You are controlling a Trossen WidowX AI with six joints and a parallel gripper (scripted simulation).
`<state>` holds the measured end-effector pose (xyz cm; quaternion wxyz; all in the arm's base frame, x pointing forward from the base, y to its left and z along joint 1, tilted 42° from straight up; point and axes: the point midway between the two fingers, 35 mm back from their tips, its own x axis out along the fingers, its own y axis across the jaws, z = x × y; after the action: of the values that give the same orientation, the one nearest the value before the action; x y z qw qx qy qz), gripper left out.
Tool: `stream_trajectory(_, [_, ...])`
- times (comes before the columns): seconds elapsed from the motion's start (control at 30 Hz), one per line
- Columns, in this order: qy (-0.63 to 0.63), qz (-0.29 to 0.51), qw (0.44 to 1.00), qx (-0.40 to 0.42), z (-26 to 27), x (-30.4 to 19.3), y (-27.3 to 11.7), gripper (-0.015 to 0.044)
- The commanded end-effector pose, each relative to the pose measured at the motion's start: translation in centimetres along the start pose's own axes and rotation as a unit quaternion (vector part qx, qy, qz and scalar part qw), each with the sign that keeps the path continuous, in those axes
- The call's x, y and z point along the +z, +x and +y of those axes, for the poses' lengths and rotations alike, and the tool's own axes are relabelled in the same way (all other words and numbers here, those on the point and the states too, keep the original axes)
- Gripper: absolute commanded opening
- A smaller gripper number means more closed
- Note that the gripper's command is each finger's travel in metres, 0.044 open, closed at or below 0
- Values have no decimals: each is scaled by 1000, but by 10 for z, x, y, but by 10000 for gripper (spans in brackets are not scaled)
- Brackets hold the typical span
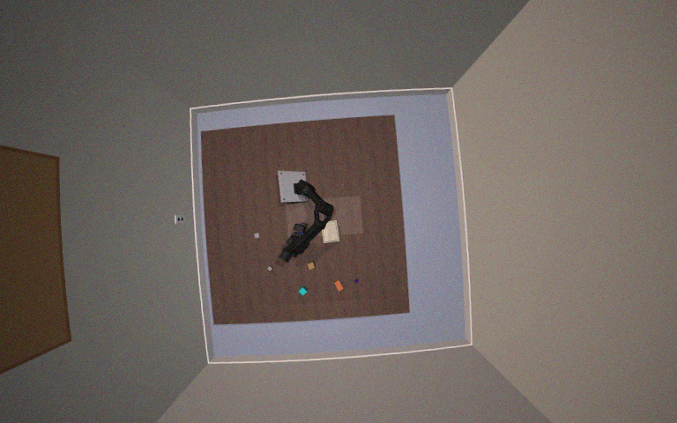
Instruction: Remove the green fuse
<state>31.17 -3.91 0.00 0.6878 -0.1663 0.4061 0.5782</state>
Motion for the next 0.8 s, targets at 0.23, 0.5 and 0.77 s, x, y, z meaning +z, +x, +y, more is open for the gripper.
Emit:
stream_trajectory(0.23, [2, -2, 1000, 1, 0, 0, 9, 73])
stream_trajectory(0.5, [2, -2, 1000, 1, 0, 0, 11, 73])
stream_trajectory(0.77, [0, 0, 1000, 0, 0, 0, 10, 53])
